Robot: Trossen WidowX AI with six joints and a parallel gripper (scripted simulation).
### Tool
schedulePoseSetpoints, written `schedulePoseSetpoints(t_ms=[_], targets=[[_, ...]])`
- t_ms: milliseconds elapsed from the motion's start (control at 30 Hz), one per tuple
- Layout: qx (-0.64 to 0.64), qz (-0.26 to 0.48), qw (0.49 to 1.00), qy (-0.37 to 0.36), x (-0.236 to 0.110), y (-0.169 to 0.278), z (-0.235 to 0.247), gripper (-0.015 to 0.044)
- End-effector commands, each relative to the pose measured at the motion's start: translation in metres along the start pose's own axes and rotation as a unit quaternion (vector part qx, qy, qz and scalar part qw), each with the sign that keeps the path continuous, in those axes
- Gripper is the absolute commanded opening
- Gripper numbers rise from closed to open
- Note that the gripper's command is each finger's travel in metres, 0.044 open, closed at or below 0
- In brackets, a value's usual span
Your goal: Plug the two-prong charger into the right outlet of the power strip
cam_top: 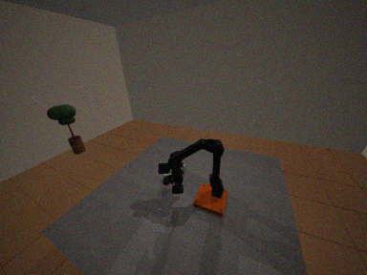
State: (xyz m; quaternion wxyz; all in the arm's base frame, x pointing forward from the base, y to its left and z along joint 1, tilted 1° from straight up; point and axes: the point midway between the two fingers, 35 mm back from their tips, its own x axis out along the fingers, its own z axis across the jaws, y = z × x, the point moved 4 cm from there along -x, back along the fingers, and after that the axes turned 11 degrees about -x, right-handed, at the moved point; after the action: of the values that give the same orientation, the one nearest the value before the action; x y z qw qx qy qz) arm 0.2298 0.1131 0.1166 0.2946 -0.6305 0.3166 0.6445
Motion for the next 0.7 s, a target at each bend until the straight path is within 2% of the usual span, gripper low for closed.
schedulePoseSetpoints(t_ms=[0, 667], targets=[[0.014, -0.002, 1.0, -0.003, 0.0, 0.002, -0.005, 0.0], [0.107, -0.003, 0.994, -0.007, 0.011, 0.014, -0.041, 0.0]])
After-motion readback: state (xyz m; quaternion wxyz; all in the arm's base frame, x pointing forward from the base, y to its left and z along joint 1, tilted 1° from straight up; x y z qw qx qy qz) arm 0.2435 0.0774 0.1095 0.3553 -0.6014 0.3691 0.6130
